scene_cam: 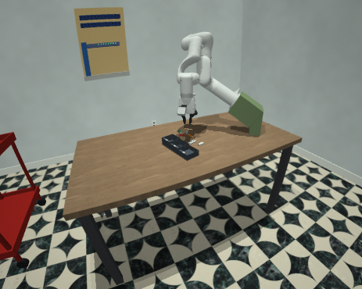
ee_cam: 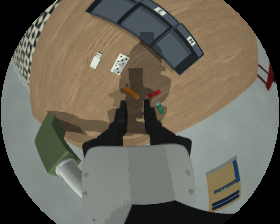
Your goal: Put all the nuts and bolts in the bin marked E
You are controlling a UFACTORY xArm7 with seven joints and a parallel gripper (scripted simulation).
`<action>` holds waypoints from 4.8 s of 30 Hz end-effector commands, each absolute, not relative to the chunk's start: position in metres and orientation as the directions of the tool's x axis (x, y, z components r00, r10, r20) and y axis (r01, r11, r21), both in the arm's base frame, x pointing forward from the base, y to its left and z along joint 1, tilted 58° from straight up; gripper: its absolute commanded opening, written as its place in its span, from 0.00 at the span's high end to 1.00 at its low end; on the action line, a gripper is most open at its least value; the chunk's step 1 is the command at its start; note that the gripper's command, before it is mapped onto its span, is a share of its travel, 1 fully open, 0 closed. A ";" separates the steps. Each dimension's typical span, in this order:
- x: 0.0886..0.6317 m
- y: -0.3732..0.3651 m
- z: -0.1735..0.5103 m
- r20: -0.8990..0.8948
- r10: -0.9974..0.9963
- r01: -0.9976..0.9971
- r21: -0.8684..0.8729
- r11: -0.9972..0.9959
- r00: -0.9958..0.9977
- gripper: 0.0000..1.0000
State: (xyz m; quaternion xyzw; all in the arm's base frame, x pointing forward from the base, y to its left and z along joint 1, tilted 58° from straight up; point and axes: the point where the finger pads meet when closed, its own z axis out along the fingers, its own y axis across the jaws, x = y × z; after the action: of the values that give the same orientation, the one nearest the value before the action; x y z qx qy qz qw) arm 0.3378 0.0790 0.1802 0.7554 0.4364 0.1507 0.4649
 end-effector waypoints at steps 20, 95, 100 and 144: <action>0.325 0.034 0.187 -0.169 0.814 0.520 0.835 -0.181 0.556 0.71; 0.331 0.013 0.198 -0.177 0.803 0.513 0.840 -0.178 0.569 0.71; 0.331 0.013 0.198 -0.177 0.803 0.513 0.840 -0.178 0.569 0.71; 0.328 0.014 0.193 -0.169 0.814 0.520 0.834 -0.181 0.555 0.71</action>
State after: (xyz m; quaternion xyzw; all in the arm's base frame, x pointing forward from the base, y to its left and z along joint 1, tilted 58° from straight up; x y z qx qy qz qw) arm 0.3372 0.0598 0.1862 0.7539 0.4358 0.1515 0.4677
